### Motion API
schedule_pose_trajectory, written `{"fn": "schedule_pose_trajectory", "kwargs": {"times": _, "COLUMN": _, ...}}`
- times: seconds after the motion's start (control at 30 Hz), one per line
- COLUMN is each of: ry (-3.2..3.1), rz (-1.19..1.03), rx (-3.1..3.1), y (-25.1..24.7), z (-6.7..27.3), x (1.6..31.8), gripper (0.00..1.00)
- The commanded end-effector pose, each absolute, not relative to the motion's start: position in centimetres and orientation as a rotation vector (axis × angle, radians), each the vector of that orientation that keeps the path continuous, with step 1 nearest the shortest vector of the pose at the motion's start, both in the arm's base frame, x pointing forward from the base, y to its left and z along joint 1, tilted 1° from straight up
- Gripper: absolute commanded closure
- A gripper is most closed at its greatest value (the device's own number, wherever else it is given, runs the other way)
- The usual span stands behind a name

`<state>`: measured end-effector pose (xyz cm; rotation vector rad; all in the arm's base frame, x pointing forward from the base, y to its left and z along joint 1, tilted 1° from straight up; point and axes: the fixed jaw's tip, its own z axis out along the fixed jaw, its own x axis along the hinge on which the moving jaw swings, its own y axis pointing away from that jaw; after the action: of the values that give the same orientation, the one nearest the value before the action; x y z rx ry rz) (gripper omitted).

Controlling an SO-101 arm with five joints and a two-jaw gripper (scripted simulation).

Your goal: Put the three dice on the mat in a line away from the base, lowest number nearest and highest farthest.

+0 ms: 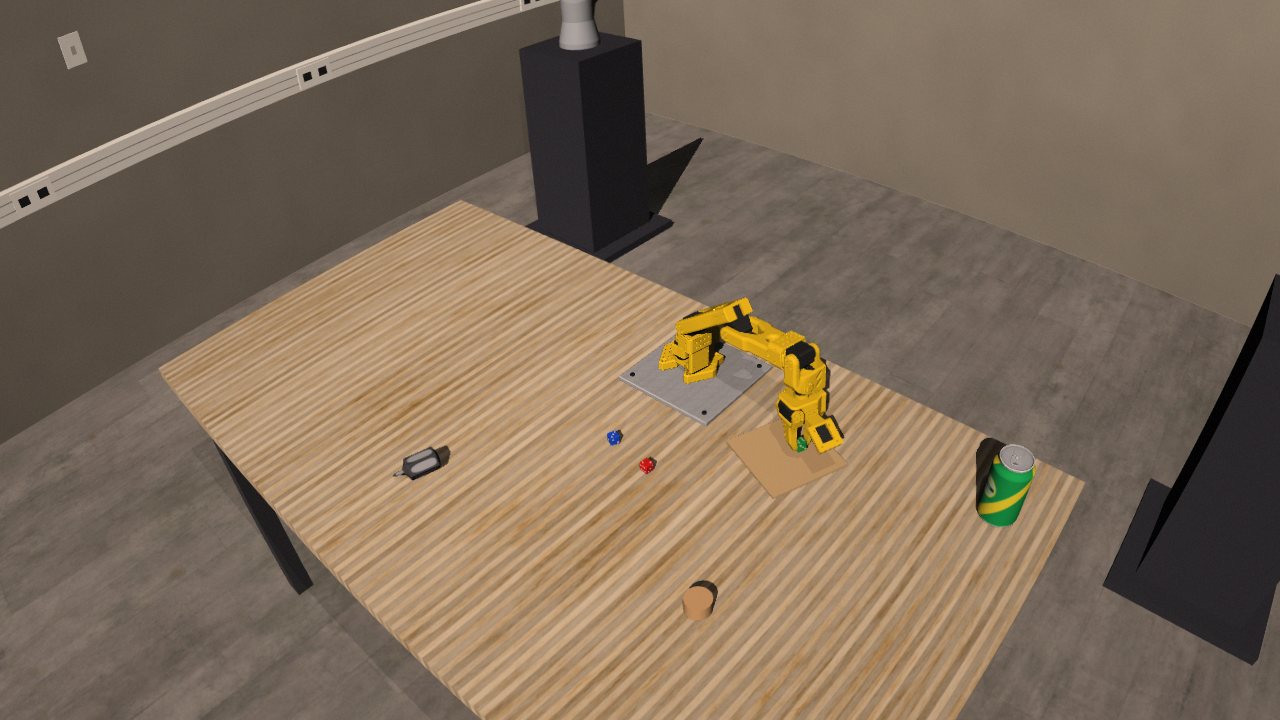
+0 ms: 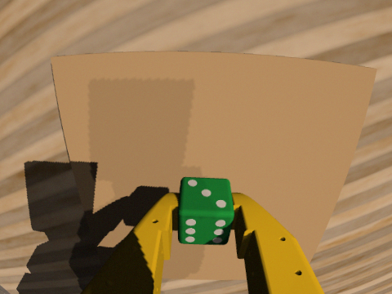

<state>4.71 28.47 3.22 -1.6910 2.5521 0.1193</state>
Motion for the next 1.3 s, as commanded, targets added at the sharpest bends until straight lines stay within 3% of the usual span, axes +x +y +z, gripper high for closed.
{"fn": "schedule_pose_trajectory", "kwargs": {"times": 0.0, "ry": 2.551, "rz": 0.107, "rx": -1.712, "y": 28.5, "z": 2.7, "x": 4.5, "gripper": 1.0}}
{"fn": "schedule_pose_trajectory", "kwargs": {"times": 1.27, "ry": 2.565, "rz": 0.081, "rx": -1.721, "y": 28.5, "z": 1.4, "x": 4.5, "gripper": 1.0}}
